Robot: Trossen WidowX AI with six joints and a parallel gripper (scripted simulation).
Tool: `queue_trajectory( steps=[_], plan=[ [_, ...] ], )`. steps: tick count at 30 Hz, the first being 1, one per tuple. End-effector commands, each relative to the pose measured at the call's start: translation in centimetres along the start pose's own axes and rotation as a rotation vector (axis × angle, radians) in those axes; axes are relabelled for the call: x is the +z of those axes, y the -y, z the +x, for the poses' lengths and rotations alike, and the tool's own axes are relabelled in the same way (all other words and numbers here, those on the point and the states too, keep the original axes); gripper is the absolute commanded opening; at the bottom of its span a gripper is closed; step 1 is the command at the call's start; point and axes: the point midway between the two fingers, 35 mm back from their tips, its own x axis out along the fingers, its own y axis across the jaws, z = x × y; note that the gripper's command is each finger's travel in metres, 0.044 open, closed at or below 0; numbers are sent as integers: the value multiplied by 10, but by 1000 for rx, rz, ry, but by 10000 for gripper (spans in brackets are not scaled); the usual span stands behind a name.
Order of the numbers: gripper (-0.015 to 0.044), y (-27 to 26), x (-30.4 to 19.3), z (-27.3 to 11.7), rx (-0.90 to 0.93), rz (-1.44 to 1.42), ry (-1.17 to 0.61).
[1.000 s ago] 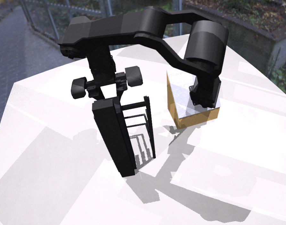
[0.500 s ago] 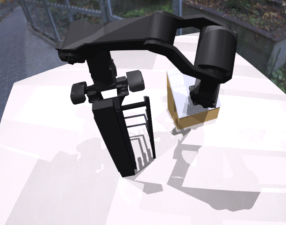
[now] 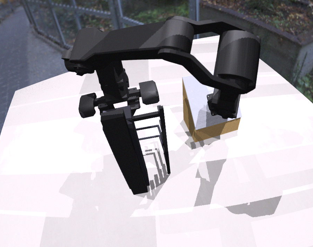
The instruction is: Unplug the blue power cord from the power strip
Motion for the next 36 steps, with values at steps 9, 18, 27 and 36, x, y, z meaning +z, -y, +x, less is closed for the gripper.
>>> queue_trajectory(
  steps=[9,18,27,36],
  plan=[
    [0,0,0,0,1,-3,0],
    [0,-2,12,-1,1,-2,1],
    [0,-2,27,-1,2,-1,2],
    [0,-2,41,-3,2,0,3]
  ],
)
